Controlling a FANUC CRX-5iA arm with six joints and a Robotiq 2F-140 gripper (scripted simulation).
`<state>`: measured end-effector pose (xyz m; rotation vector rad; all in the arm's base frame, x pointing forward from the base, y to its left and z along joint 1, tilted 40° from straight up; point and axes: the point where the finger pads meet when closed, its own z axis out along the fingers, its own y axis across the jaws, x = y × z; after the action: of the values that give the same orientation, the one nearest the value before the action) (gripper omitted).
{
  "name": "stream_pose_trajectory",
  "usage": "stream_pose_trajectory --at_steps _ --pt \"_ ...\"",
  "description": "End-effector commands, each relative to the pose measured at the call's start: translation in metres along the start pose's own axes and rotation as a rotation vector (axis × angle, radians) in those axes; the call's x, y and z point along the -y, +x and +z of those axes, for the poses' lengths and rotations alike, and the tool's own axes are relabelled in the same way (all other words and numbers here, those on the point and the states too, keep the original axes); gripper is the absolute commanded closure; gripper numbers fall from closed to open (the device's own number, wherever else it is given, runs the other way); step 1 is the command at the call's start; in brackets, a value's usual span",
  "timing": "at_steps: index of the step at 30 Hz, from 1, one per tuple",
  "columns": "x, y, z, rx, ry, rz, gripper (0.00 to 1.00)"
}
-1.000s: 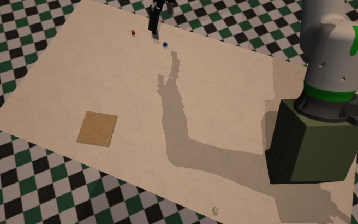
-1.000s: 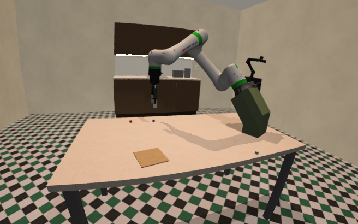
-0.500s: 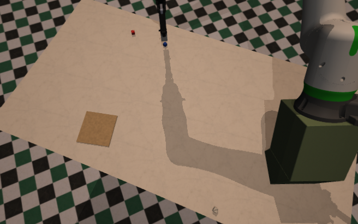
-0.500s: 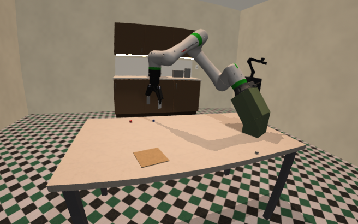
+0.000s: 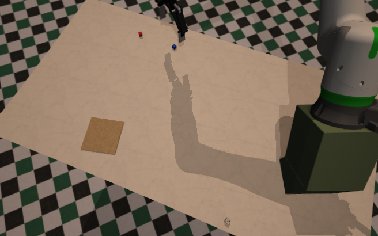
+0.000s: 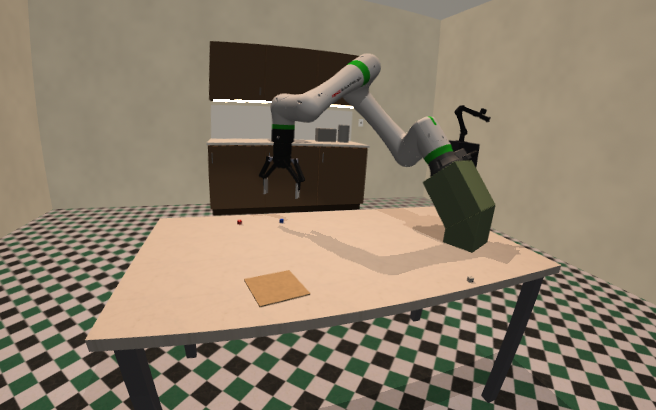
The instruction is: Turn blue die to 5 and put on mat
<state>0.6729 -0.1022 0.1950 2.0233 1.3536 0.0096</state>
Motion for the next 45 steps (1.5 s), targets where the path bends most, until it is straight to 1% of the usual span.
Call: stream_pose_trajectory --at_steps 1,3,4,5,8,9,18,21,22,23,25,26,31,32,33,34,35,37,40,41,45 --pt "0.000 0.000 0.002 -0.006 0.012 -0.142 0.00" --pt "0.000 0.000 0.002 -0.006 0.012 -0.142 0.00" --pt "-0.001 0.000 0.003 -0.007 0.011 -0.247 0.00" --pt "-0.001 0.000 0.003 -0.007 0.011 -0.293 0.00" --pt "-0.001 0.000 0.004 -0.008 0.011 -0.352 0.00" --pt "-0.001 0.000 0.005 -0.008 0.011 -0.421 0.00" --pt "-0.002 0.000 0.009 -0.010 0.009 -0.748 0.00" --pt "-0.002 0.000 0.009 -0.010 0.009 -0.754 0.00" --pt "-0.002 0.000 0.010 -0.011 0.009 -0.848 0.00" --pt "-0.002 0.000 0.011 -0.011 0.009 -0.902 0.00" --pt "-0.002 0.000 0.012 -0.011 0.009 -0.939 0.00" --pt "-0.002 0.000 0.012 -0.011 0.008 -1.000 0.00" --pt "-0.002 0.000 0.015 -0.012 0.007 -1.182 0.00" --pt "-0.002 0.000 0.015 -0.012 0.007 -1.186 0.00" --pt "-0.002 0.000 0.016 -0.013 0.007 -1.256 0.00" --pt "-0.002 0.000 0.016 -0.013 0.007 -1.258 0.00" --pt "-0.003 0.000 0.017 -0.013 0.007 -1.326 0.00" --pt "-0.003 0.000 0.017 -0.013 0.007 -1.326 0.00" --pt "-0.003 0.000 0.019 -0.014 0.006 -1.484 0.00" --pt "-0.003 0.000 0.019 -0.014 0.006 -1.495 0.00" --pt "-0.003 0.000 0.021 -0.015 0.005 -1.640 0.00"
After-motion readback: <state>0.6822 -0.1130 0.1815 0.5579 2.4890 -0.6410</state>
